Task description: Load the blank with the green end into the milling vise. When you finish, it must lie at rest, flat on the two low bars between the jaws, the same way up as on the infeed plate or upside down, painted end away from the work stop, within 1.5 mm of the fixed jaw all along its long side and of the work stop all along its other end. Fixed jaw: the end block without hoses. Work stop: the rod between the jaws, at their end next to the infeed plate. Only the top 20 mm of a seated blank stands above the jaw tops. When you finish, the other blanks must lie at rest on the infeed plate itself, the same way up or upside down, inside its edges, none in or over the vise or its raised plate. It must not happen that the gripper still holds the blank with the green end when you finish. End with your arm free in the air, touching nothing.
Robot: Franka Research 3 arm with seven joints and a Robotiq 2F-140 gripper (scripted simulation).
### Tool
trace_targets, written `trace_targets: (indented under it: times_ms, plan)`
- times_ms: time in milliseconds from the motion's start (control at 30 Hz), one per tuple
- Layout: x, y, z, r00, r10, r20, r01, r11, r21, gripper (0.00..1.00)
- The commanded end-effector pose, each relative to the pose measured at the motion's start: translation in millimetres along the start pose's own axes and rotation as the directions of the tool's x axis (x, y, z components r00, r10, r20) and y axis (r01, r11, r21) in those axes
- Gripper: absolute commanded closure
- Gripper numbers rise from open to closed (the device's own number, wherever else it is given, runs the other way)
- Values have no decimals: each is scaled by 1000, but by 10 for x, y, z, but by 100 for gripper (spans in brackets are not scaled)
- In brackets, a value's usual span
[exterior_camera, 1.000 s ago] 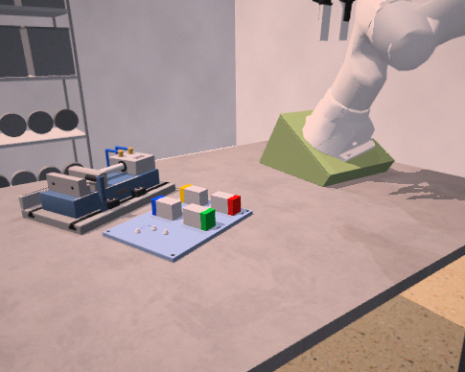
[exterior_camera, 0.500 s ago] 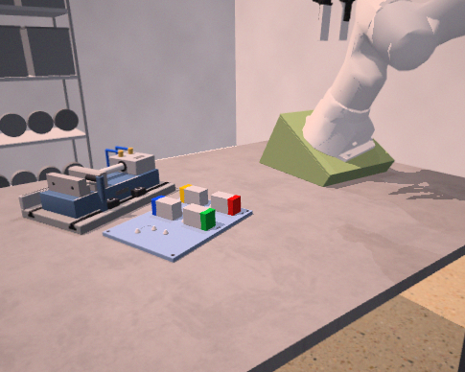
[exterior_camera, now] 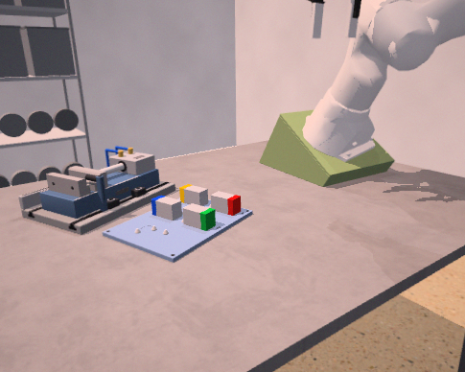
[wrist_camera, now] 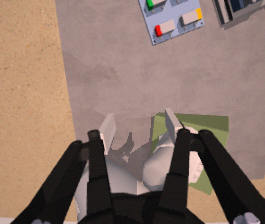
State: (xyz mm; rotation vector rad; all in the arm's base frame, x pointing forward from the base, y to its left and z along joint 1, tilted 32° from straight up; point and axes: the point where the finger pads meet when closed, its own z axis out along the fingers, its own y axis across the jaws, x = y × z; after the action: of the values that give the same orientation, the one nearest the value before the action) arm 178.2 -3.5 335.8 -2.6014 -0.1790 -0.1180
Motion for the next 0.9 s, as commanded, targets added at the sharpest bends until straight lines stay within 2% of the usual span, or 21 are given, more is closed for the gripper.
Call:
trace_targets:
  times_ms: [0,367,533,867]
  plan:
    - [0,0,0,1000,0,0,0,1000,0,0]
    - [0,0,0,1000,0,0,0,1000,0,0]
    - [311,173,102,974,228,8,-228,974,-2,0]
    - [311,173,102,974,228,8,-228,974,-2,0]
